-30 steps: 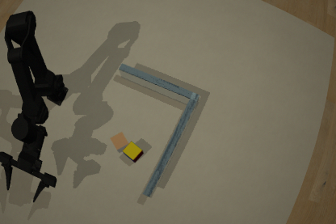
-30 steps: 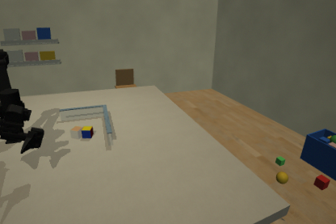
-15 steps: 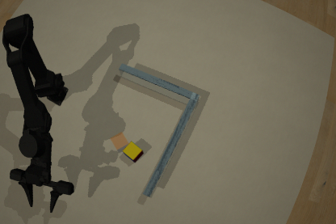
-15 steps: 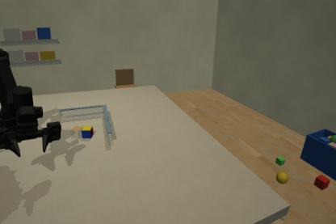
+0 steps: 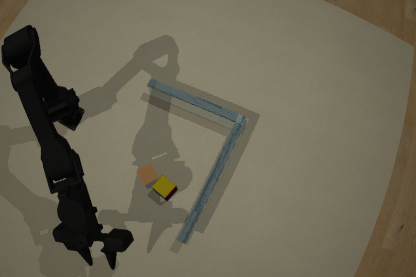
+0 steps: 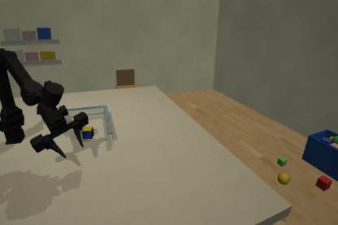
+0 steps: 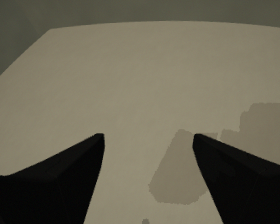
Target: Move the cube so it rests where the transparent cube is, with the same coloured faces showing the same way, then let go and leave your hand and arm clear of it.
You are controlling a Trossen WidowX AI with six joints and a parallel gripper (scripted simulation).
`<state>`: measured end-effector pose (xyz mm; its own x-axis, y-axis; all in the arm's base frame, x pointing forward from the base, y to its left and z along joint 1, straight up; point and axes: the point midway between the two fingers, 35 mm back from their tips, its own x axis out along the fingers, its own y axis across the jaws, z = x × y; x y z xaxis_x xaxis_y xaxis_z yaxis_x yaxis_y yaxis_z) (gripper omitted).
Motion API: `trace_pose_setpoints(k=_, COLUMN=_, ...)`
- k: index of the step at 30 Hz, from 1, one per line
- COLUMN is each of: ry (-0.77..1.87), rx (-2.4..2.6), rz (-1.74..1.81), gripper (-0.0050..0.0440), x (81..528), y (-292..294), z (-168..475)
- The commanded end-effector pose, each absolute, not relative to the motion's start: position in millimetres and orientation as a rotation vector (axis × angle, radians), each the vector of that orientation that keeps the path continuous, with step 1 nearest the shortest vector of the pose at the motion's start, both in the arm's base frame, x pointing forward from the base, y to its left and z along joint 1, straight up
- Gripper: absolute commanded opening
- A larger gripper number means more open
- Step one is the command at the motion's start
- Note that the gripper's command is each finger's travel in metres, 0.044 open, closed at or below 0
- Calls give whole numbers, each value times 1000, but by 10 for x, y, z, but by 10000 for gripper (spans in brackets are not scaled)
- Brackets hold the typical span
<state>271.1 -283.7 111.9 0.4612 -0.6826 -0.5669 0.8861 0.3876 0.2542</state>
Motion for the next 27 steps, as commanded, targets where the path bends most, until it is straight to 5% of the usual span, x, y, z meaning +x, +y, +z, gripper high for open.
trace_pose_setpoints(k=1, ry=432, rx=729, rz=-996, gripper=280, x=2980, y=-2645, z=1148)
trace_pose_setpoints(k=17, ry=723, rx=1205, rz=-1049, gripper=280, x=3420, y=-1617, z=1025)
trace_pose_setpoints(k=27, ry=946, rx=1347, rz=-1220, gripper=280, x=3307, y=-983, z=1021)
